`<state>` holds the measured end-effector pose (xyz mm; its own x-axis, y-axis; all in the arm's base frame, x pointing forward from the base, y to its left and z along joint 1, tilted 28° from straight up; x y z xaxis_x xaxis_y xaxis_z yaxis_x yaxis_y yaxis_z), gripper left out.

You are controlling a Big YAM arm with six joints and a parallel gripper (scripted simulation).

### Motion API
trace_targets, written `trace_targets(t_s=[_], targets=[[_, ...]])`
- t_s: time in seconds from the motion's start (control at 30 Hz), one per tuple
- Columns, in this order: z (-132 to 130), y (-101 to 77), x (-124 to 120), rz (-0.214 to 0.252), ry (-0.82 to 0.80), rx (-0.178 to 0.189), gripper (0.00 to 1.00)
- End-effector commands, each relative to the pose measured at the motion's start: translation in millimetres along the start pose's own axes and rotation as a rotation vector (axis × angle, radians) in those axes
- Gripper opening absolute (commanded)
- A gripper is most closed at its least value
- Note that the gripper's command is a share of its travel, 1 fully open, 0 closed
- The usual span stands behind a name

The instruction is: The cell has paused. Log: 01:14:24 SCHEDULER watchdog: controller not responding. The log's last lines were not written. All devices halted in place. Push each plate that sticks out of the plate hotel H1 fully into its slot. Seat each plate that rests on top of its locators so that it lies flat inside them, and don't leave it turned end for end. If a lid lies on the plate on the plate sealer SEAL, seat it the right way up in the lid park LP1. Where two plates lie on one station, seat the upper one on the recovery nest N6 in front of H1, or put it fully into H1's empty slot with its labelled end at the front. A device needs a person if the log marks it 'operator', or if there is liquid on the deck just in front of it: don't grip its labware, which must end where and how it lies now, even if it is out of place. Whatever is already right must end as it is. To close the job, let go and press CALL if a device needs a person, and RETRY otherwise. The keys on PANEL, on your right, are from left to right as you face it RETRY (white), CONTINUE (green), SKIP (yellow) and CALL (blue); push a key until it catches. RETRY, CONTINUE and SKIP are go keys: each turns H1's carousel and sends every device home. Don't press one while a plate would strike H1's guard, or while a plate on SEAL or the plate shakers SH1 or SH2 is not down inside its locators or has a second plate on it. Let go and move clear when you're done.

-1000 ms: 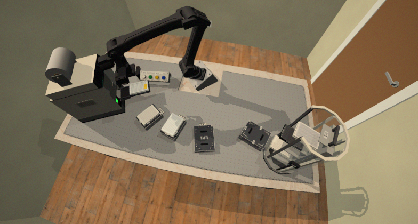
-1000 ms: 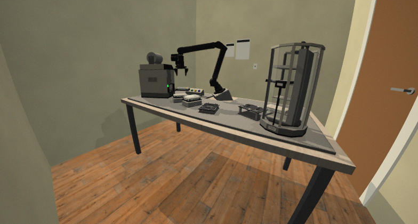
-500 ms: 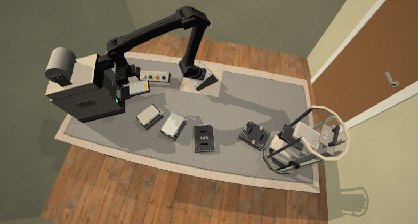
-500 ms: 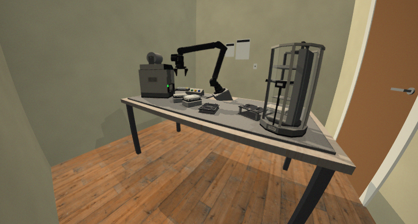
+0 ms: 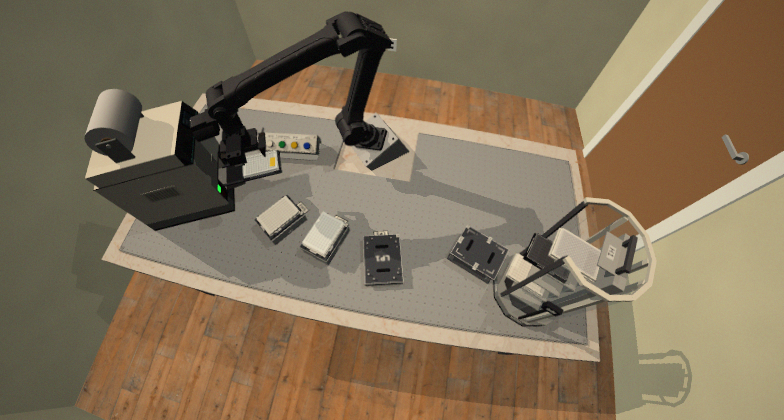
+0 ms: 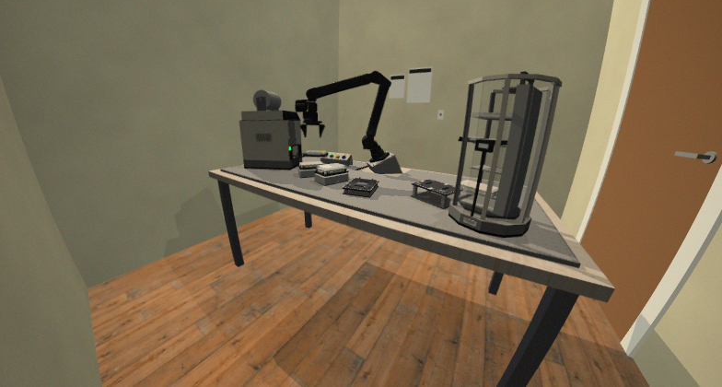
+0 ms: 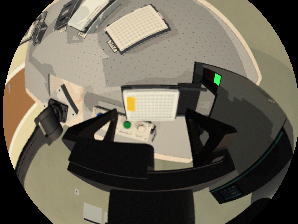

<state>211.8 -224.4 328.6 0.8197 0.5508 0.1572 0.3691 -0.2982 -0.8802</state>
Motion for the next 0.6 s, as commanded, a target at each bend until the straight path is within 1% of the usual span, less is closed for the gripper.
trace_targets(t_s=[0.0,0.1,0.13,0.57], targets=[[-2.2,17.5,4.0,-0.002,-0.004,0.009,1.00],[-2.1,23.5,4.1,-0.003,-0.006,0.009,1.00],[-9.6,7.1,3.5,-0.006,-0.006,-0.025,1.00],[-9.6,7.1,3.5,-0.006,-0.006,-0.025,1.00]])
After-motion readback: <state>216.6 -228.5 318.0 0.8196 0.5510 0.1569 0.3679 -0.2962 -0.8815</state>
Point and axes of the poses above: the point where the finger pads meet when closed, its own y axis out along the fingers, its own z axis across the jaws, x = y × z, the point moved 1 cm from there along -y, back along the fingers, and after that the axes turned 3 degrees about y, right-handed, at the moved point
